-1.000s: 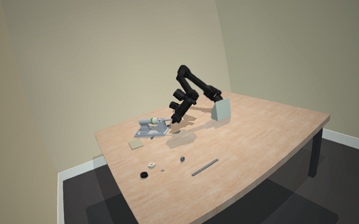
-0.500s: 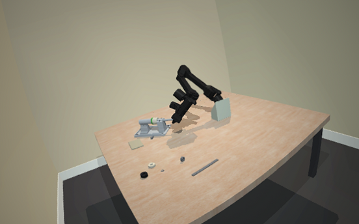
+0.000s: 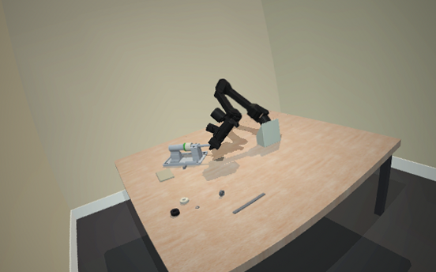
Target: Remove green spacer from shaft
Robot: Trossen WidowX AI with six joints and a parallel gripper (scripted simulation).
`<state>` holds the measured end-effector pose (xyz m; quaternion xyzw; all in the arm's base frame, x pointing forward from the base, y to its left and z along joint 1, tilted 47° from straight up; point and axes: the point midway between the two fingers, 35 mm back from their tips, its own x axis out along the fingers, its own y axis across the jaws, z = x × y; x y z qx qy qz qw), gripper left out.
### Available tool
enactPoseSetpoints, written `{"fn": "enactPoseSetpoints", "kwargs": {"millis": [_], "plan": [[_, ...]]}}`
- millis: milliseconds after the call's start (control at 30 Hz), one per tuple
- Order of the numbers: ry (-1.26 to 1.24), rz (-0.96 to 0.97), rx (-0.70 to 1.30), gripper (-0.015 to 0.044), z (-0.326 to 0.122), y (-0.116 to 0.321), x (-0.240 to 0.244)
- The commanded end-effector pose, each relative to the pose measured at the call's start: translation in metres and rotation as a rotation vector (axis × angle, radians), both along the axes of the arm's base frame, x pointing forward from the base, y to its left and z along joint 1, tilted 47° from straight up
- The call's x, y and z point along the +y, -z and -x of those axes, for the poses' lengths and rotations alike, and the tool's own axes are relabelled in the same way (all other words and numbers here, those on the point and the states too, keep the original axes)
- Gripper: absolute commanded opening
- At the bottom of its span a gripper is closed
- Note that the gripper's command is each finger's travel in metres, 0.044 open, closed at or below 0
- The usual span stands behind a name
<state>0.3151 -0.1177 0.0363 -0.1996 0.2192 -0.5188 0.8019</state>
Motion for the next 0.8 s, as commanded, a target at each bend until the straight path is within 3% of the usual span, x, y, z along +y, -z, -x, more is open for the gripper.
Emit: {"fn": "enactPoseSetpoints", "kwargs": {"millis": [0,767], "plan": [[0.002,0.0,-0.004,0.0,0.0008,0.0002,0.0009],[0.002,0.0,-0.004,0.0,0.0021,0.0012,0.0021]]}}
